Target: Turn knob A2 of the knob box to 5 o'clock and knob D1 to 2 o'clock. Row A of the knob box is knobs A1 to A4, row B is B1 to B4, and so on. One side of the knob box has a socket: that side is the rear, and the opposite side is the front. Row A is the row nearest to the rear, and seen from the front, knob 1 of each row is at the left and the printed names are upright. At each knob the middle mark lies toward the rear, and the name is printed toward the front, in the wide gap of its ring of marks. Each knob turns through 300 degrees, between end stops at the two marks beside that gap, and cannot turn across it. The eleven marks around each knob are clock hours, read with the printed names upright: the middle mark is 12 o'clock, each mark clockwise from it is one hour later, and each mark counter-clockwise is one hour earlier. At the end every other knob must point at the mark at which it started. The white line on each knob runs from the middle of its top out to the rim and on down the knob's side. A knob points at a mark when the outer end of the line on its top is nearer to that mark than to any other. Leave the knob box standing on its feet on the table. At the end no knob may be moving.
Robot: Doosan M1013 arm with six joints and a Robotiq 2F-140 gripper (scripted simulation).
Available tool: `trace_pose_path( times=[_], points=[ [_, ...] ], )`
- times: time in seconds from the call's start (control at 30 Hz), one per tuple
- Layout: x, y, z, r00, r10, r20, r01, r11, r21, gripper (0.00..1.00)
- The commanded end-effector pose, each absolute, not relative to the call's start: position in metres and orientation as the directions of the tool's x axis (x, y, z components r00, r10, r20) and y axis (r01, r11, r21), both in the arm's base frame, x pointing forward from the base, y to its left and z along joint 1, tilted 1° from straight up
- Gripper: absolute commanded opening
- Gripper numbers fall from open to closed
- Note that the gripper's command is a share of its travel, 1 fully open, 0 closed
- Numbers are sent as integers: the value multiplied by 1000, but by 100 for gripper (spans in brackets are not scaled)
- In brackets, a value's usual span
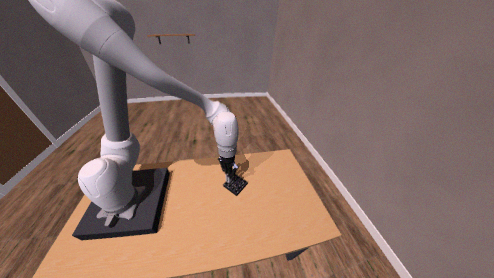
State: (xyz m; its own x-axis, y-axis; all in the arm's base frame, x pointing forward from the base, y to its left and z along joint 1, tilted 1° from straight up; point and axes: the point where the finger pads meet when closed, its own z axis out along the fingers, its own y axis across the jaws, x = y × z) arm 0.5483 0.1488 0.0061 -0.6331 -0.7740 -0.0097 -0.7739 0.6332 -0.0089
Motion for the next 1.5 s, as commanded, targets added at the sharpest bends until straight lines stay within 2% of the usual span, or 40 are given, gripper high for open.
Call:
trace_pose_path(
  times=[0.0,1.0,1.03,1.47],
  points=[
    [548,149,6,-662,-749,-9,-749,662,-10,5],
    [548,149,6,-693,-720,-9,-720,694,-10,5],
    [548,149,6,-693,-720,-9,-720,694,-10,12],
    [548,149,6,-693,-720,-9,-720,694,-10,12]
  ],
)
